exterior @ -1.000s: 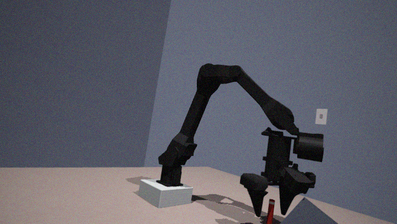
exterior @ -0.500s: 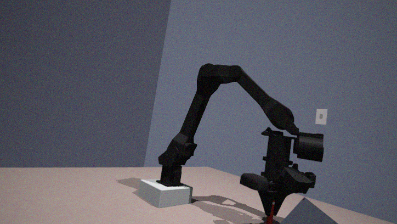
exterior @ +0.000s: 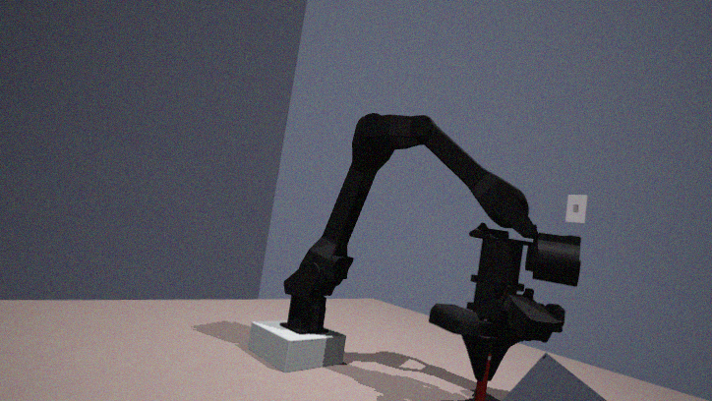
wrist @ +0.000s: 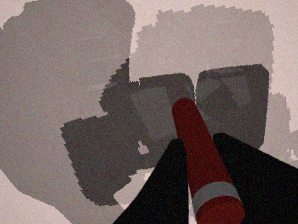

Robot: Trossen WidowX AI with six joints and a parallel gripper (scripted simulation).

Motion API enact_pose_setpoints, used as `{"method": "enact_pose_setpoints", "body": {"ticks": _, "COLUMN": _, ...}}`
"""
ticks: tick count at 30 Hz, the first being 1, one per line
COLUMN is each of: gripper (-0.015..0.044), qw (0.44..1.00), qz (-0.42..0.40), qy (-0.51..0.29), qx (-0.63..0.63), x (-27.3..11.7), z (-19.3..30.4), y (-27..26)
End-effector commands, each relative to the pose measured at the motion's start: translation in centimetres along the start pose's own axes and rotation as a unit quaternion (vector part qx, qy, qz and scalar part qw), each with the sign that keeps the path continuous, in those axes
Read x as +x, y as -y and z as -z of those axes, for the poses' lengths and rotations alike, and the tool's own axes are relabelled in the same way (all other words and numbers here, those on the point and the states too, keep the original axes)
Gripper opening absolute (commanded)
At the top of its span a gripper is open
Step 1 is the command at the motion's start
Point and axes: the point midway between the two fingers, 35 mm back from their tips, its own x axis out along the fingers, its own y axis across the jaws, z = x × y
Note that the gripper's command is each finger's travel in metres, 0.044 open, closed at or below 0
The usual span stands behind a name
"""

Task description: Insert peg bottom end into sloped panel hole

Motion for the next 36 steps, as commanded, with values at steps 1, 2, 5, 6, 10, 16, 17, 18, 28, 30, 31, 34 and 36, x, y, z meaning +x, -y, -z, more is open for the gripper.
{"method": "enact_pose_setpoints", "body": {"ticks": 1, "gripper": 0.0, "qw": 1.0, "qz": -0.006, "qy": 0.009, "qx": 0.001, "x": -2.2, "z": -0.4, "y": -0.3}}
{"method": "enact_pose_setpoints", "body": {"ticks": 2, "gripper": 0.0, "qw": 1.0, "qz": -0.006, "qy": 0.009, "qx": 0.001, "x": -2.6, "z": -0.4, "y": -0.3}}
{"method": "enact_pose_setpoints", "body": {"ticks": 5, "gripper": 0.0, "qw": 1.0, "qz": -0.005, "qy": 0.009, "qx": 0.001, "x": -4.1, "z": -0.3, "y": -0.3}}
{"method": "enact_pose_setpoints", "body": {"ticks": 6, "gripper": 0.0, "qw": 1.0, "qz": -0.005, "qy": 0.009, "qx": 0.002, "x": -4.5, "z": -0.3, "y": -0.2}}
{"method": "enact_pose_setpoints", "body": {"ticks": 10, "gripper": 0.0, "qw": 1.0, "qz": -0.004, "qy": 0.009, "qx": 0.002, "x": -6.2, "z": -0.1, "y": -0.2}}
{"method": "enact_pose_setpoints", "body": {"ticks": 16, "gripper": 0.0, "qw": 1.0, "qz": -0.004, "qy": 0.009, "qx": 0.003, "x": -7.2, "z": 0.2, "y": 0.0}}
{"method": "enact_pose_setpoints", "body": {"ticks": 17, "gripper": 0.0, "qw": 1.0, "qz": -0.005, "qy": 0.009, "qx": 0.003, "x": -7.2, "z": 0.2, "y": 0.0}}
{"method": "enact_pose_setpoints", "body": {"ticks": 18, "gripper": 0.0, "qw": 1.0, "qz": -0.006, "qy": 0.008, "qx": 0.003, "x": -7.2, "z": 0.1, "y": 0.0}}
{"method": "enact_pose_setpoints", "body": {"ticks": 28, "gripper": 0.0, "qw": 1.0, "qz": -0.024, "qy": 0.0, "qx": 0.011, "x": -7.1, "z": -0.5, "y": 0.7}}
{"method": "enact_pose_setpoints", "body": {"ticks": 30, "gripper": 0.0, "qw": 1.0, "qz": -0.028, "qy": -0.002, "qx": 0.013, "x": -7.1, "z": -0.7, "y": 0.8}}
{"method": "enact_pose_setpoints", "body": {"ticks": 31, "gripper": 0.0, "qw": 0.999, "qz": -0.029, "qy": -0.002, "qx": 0.014, "x": -7.0, "z": -0.7, "y": 0.9}}
{"method": "enact_pose_setpoints", "body": {"ticks": 34, "gripper": 0.0, "qw": 0.999, "qz": -0.035, "qy": -0.005, "qx": 0.016, "x": -7.0, "z": -0.9, "y": 1.1}}
{"method": "enact_pose_setpoints", "body": {"ticks": 36, "gripper": 0.0, "qw": 0.999, "qz": -0.039, "qy": -0.006, "qx": 0.018, "x": -7.0, "z": -1.1, "y": 1.2}}
